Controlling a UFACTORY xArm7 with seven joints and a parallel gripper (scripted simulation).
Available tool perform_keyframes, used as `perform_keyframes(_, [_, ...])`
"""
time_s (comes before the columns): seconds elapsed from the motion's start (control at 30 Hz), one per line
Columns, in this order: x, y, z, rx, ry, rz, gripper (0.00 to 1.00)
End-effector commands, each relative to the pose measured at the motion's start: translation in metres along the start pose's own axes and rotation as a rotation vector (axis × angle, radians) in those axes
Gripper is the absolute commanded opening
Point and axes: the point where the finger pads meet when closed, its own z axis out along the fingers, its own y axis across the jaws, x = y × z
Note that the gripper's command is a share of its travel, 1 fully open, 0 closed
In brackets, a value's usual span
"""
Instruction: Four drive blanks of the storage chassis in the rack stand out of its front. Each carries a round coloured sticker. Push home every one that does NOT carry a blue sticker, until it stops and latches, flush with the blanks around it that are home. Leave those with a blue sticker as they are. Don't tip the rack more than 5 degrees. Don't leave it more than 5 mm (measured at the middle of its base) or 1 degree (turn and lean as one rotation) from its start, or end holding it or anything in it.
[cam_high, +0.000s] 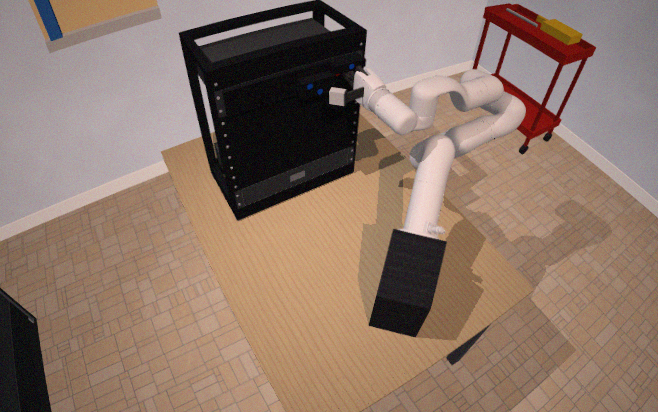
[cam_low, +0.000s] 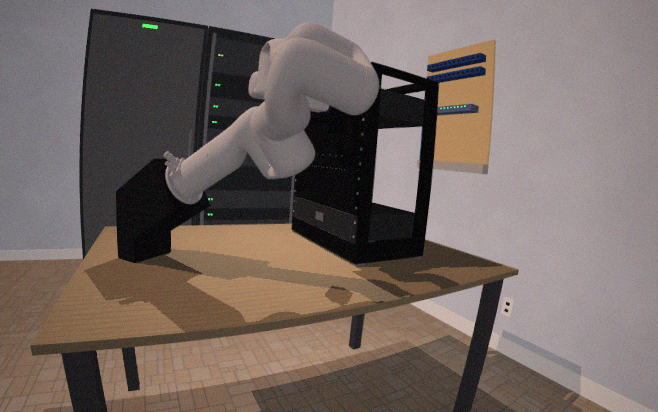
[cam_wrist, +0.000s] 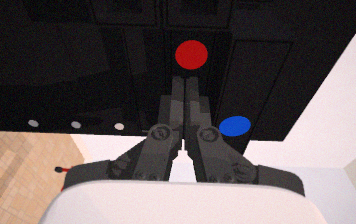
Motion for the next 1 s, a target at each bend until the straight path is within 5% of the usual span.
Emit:
perform_keyframes(0.0, [-0.0005, 0.0018, 0.0014, -0.002, -0.001, 0.003, 0.00])
perform_keyframes(0.97, [-0.0009, 0.0017, 0.0062, -0.002, -0.001, 0.003, 0.00])
